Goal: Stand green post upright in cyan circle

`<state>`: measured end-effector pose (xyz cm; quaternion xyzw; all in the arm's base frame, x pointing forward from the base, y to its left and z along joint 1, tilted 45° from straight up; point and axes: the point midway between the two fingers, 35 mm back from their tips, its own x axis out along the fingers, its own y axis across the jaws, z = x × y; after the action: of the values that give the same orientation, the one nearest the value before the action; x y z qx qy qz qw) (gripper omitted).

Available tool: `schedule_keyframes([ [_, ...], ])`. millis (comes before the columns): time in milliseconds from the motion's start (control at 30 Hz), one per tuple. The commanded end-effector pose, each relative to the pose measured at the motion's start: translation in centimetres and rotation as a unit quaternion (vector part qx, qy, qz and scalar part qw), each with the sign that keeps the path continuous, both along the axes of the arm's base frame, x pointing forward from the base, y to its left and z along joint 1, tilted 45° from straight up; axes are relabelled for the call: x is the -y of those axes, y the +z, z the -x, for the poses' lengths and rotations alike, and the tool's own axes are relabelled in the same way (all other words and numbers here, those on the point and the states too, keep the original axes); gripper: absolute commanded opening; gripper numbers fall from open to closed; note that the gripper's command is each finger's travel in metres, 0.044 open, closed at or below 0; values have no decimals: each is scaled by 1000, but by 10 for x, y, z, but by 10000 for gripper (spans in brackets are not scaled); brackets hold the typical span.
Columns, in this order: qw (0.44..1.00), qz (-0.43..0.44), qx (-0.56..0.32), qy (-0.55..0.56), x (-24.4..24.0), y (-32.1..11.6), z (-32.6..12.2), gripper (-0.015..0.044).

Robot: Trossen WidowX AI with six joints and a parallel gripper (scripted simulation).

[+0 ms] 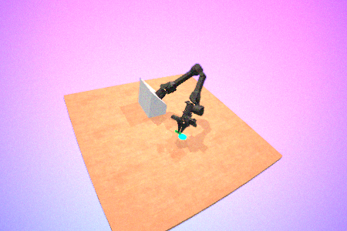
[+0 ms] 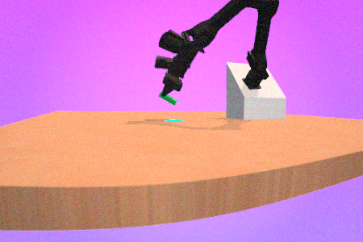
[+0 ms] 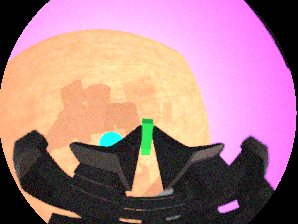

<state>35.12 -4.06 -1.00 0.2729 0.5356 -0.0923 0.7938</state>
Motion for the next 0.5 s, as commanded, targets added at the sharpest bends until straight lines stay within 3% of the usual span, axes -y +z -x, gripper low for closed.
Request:
schedule_keyframes([
  [0,1000,8,3,-8,0,-2,3,23],
  [467,998,32,35,-30,-2,-3,1,23],
])
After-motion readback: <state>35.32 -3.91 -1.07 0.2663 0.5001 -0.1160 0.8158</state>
